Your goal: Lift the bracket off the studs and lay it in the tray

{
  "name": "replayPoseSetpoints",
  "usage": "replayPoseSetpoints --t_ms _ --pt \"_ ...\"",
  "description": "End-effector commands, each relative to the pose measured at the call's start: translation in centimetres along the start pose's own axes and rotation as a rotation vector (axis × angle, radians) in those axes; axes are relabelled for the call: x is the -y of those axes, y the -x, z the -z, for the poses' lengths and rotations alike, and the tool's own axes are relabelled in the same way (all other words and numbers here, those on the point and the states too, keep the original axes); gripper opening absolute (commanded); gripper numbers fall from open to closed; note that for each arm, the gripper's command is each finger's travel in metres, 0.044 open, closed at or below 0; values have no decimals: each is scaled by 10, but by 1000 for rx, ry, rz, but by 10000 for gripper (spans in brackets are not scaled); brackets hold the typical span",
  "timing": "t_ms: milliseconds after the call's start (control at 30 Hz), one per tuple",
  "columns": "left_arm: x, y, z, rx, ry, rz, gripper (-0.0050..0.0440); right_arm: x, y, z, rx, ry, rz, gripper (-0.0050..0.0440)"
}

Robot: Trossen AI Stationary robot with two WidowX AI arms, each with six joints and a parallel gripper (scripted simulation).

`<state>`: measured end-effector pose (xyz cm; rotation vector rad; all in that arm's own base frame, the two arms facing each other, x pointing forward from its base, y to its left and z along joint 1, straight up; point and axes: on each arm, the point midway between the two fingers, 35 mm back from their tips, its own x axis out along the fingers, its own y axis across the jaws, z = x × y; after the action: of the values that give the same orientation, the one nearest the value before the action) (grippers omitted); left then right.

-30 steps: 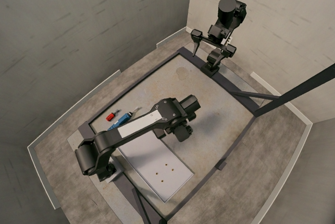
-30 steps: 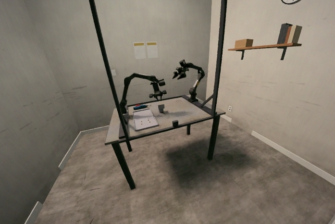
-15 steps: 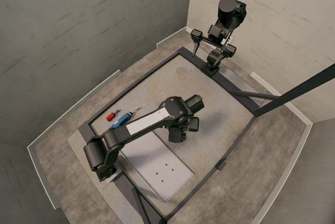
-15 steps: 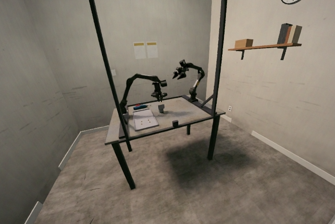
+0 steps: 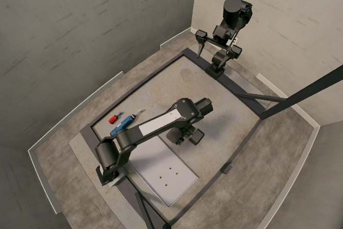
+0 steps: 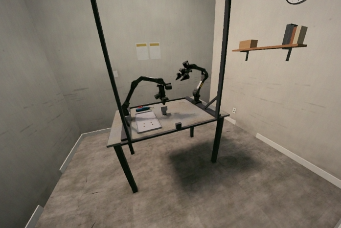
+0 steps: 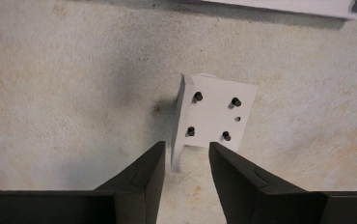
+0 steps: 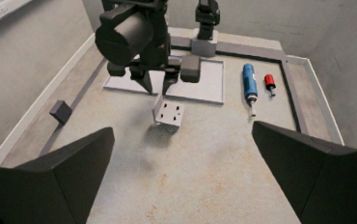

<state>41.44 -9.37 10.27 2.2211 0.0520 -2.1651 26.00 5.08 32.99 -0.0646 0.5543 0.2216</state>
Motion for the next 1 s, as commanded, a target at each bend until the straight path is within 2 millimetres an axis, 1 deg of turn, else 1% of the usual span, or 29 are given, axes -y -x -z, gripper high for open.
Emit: replayPoseSetpoints --t_ms 0,300,333,433,500,733,833,967 --pt "-5 4 4 -1 -107 -5 130 0 3 -4 13 -2 2 440" --pt "-4 4 4 1 -119 -4 130 0 3 -4 13 -2 2 440" --pt "-3 2 1 6 -120 -3 130 0 3 -4 13 -2 2 440" --pt "-3 -7 0 6 -119 -3 130 0 3 -4 13 -2 2 440" --pt "-3 -20 0 23 -118 0 130 0 3 -4 13 -2 2 440" --pt "-3 -40 -1 23 -118 0 130 0 3 -4 13 -2 2 440" --pt "-3 -40 0 16 -118 -1 130 0 3 -4 13 -2 2 440" --pt "-3 -50 -1 23 -118 0 130 0 3 -4 13 -2 2 440"
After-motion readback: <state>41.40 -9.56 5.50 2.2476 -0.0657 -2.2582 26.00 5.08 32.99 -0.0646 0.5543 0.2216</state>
